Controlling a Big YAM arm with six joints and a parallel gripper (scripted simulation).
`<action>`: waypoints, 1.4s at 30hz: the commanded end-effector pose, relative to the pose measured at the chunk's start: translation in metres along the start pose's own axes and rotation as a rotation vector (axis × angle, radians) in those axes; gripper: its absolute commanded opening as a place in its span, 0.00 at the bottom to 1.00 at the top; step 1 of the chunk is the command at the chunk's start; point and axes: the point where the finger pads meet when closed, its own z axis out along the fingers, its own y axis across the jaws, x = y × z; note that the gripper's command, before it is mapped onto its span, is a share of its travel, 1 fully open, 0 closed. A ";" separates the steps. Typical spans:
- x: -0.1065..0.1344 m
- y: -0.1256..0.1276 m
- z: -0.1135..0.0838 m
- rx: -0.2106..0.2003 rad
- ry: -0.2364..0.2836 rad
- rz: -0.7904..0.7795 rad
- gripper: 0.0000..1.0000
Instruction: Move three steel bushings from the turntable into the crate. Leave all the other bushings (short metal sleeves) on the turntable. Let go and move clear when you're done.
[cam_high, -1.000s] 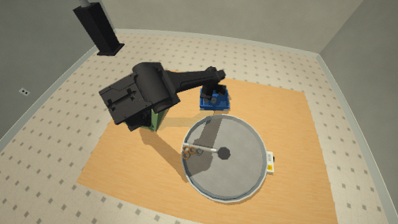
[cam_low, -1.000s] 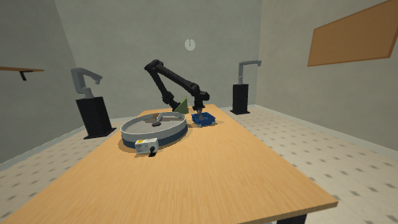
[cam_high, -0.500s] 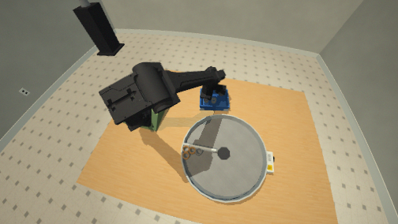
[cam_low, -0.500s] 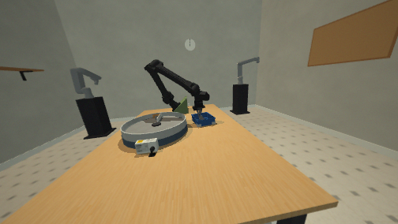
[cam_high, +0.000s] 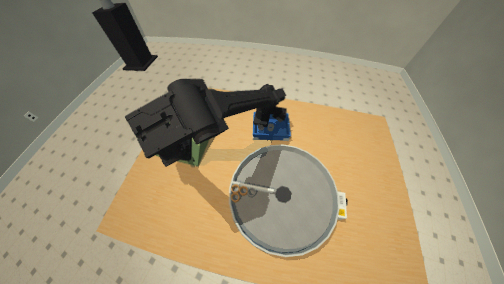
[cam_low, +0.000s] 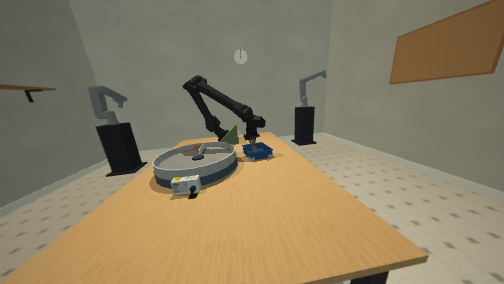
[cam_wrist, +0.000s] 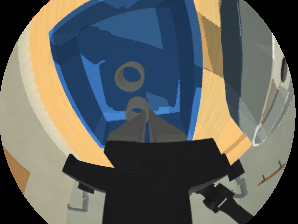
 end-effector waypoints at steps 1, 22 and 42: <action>-0.012 0.006 -0.010 -0.017 -0.022 0.000 0.00; -0.012 0.006 -0.010 -0.017 -0.022 0.000 0.14; -0.013 0.006 -0.014 -0.018 -0.025 0.000 0.14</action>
